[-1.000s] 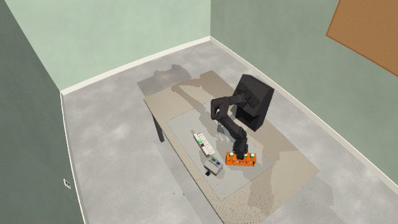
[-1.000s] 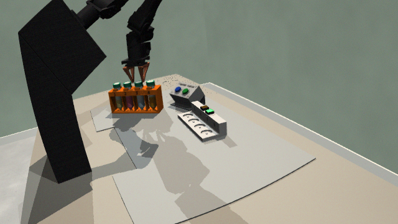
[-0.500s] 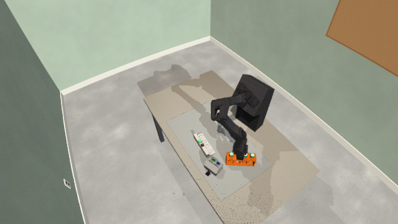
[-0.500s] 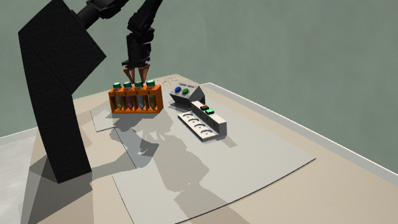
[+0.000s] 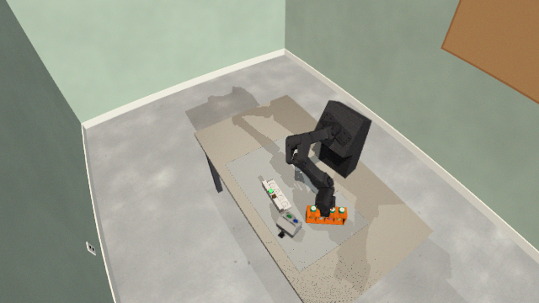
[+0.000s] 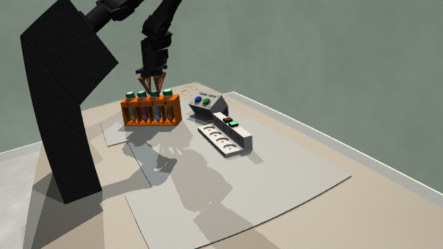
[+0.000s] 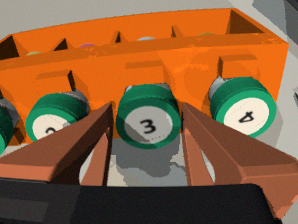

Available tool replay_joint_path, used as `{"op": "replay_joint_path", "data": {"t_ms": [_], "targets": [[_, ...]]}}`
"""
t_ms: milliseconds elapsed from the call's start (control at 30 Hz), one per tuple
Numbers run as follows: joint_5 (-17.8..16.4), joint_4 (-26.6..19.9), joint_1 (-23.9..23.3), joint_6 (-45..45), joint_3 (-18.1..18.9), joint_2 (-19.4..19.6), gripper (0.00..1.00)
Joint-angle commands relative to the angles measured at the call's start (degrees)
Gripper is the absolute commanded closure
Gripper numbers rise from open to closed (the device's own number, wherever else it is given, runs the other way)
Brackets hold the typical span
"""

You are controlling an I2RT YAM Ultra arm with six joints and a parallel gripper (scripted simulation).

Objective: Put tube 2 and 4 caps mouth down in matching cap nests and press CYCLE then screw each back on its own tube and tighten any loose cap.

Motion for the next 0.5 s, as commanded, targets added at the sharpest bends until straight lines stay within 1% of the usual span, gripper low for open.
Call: {"op": "replay_joint_path", "data": {"t_ms": [0, 433, 467], "targets": [[-0.3, 0.1, 0.2, 0.0, 0.1, -0.2, 1.0], [-0.3, 0.1, 0.2, 0.0, 0.1, -0.2, 1.0], [-0.3, 0.1, 0.1, 1.1, 0.1, -0.2, 1.0]]}}
